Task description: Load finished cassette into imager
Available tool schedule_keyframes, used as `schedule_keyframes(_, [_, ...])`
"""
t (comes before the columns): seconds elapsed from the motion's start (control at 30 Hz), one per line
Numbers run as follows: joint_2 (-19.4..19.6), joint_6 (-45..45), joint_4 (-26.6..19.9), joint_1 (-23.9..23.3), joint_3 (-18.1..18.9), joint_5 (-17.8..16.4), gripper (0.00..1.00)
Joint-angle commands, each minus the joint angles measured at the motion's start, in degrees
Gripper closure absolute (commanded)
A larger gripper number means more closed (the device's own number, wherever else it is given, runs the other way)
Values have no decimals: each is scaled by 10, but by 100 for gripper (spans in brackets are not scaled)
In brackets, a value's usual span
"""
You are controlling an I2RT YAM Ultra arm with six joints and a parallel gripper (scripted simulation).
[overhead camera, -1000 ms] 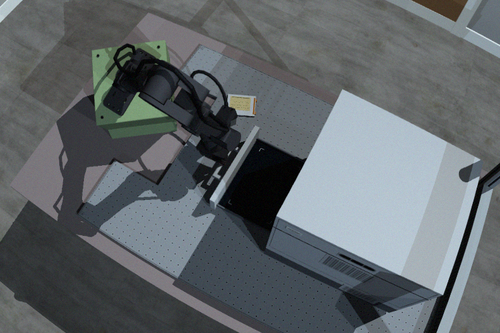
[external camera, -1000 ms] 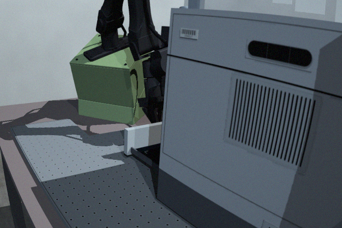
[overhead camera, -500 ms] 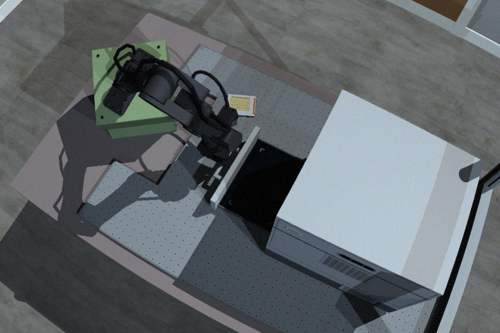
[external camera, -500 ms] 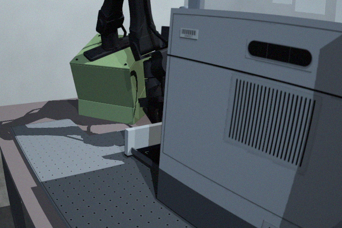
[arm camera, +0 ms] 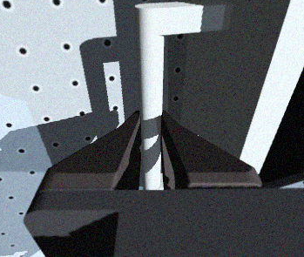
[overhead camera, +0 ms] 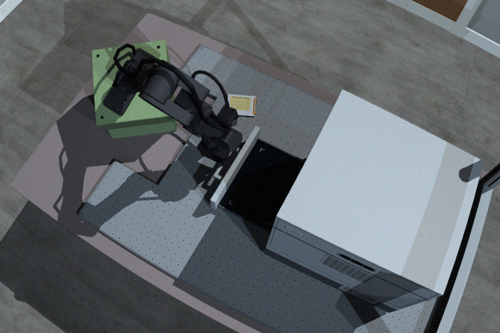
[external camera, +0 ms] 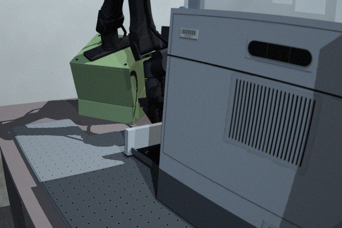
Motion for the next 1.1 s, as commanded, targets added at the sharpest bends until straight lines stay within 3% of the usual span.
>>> schedule_keyframes(0.0, [-10, 7, -24, 5, 16, -5, 100])
schedule_keyframes(0.33, [-10, 7, -24, 5, 16, -5, 100])
schedule_keyframes(0.37, [-10, 7, -24, 5, 16, -5, 65])
schedule_keyframes(1.07, [-5, 3, -18, 3, 5, -2, 65])
